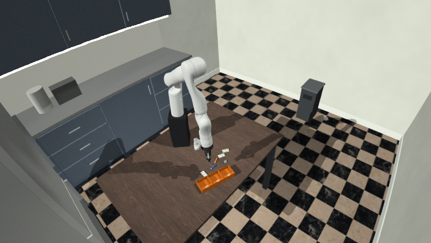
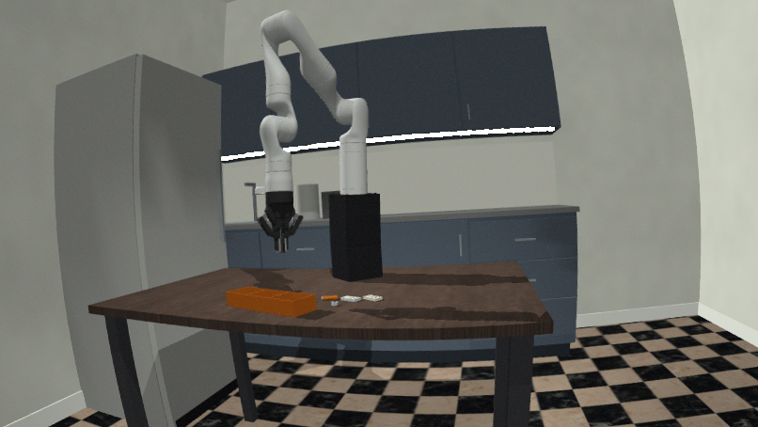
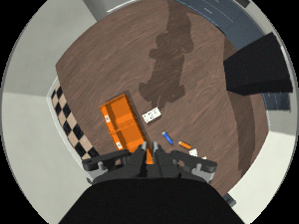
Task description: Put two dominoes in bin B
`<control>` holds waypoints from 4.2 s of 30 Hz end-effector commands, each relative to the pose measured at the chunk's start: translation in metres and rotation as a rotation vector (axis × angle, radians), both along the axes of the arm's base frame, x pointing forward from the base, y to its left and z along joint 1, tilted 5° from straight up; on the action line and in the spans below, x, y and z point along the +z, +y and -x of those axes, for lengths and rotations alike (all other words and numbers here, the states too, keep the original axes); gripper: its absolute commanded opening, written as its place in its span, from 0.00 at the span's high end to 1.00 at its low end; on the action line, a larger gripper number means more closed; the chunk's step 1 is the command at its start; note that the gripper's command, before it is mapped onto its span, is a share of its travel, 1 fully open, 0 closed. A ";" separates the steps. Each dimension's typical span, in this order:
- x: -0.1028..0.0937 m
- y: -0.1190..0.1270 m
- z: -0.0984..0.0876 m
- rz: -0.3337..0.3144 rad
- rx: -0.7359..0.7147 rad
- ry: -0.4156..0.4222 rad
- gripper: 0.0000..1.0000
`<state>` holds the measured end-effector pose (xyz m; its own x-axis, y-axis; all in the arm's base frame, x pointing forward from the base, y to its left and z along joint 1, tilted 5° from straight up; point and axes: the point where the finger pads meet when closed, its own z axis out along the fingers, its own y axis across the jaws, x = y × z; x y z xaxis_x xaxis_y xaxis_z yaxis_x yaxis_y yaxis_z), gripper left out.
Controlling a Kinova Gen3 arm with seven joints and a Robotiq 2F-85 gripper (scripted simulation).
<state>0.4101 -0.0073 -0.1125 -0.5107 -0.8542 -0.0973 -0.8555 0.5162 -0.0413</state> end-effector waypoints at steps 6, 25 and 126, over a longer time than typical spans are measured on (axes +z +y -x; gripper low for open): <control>-0.046 -0.053 -0.021 0.016 0.318 0.016 0.91; -0.072 -0.084 -0.038 0.073 1.164 -0.044 0.91; -0.120 -0.081 -0.040 0.129 1.972 -0.105 0.91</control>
